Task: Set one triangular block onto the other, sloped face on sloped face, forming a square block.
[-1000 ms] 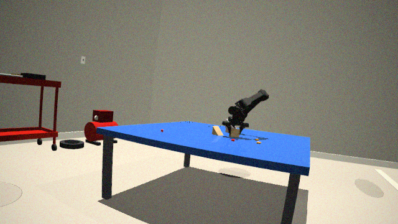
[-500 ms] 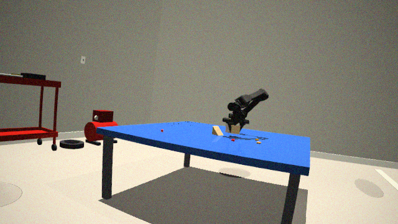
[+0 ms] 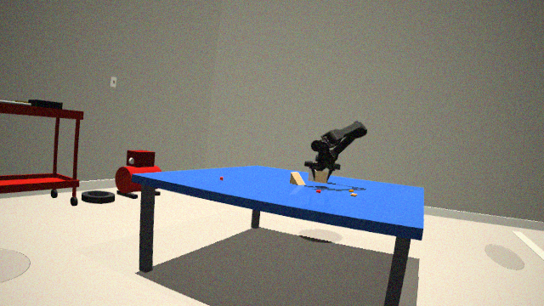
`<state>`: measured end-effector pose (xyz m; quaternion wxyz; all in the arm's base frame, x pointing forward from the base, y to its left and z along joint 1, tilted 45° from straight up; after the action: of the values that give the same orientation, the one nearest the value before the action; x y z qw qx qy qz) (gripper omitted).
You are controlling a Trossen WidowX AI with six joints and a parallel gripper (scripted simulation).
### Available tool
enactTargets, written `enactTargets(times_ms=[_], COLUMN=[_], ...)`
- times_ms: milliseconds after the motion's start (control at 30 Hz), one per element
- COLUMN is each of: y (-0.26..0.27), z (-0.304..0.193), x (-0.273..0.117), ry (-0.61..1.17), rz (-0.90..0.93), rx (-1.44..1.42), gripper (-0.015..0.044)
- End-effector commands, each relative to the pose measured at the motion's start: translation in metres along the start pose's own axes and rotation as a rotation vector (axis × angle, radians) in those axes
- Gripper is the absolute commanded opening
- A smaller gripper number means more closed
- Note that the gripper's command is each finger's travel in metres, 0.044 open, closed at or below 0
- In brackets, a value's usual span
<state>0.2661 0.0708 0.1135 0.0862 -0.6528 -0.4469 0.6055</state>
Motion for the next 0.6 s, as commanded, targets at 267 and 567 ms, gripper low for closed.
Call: enactTargets(times_ms=[267,567], y=[0.0003,0.0003], z=[0.0001,0.0001], x=[0.0003,0.0002], ry=[0.0,0.0], rz=[0.001,0.001], rx=[0.311,0.311], gripper=[0.0,0.0])
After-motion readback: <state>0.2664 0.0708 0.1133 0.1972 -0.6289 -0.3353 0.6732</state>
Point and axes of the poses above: the point midway between the two fingers, 35 mm back from their tips, its own x axis out along the fingers, its own y axis across the jaws, z = x × y, the point moved 7 cm from there along -x, back along the fingers, and after that the axes turned 8 degrees about -x, right-handed, at the moved point
